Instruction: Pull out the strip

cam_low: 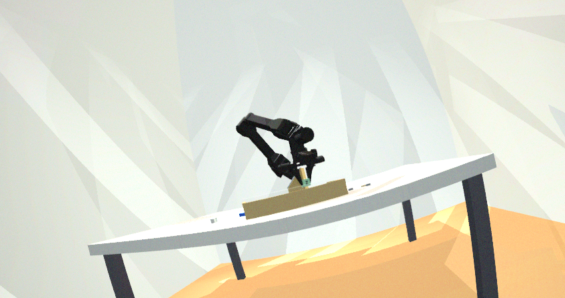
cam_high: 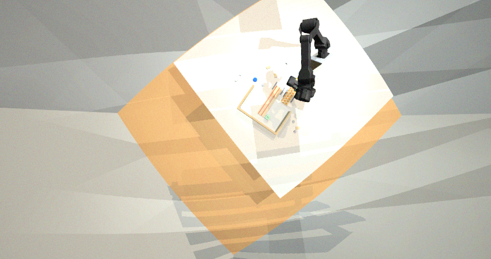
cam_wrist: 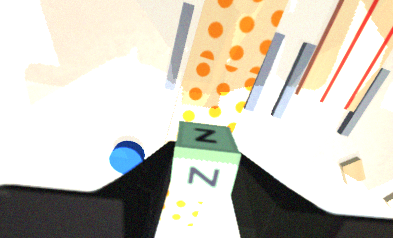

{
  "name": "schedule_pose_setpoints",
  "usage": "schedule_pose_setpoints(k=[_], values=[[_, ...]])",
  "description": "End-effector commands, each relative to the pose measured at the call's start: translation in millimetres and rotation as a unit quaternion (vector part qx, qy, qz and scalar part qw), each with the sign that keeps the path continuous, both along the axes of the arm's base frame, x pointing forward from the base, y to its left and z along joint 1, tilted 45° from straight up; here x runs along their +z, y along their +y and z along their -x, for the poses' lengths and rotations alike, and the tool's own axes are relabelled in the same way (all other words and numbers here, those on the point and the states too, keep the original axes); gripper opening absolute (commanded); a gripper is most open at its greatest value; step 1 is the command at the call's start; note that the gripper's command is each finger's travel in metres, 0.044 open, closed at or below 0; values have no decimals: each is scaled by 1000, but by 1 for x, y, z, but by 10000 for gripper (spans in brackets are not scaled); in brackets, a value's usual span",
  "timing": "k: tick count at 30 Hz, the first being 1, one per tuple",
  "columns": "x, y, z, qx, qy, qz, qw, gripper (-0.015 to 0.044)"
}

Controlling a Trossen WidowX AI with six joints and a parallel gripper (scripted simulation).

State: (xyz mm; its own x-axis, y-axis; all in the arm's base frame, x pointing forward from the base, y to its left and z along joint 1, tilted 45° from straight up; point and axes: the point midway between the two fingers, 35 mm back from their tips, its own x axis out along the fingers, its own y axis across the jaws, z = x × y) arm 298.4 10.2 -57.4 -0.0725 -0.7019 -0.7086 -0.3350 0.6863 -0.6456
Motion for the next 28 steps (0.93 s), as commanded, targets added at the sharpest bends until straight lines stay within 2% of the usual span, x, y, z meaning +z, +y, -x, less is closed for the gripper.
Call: schedule_pose_setpoints(k=[1,28], values=[[17,17,-2,2,-7,-4,1000,0],[21,21,-2,2,-7,-4,1000,0]])
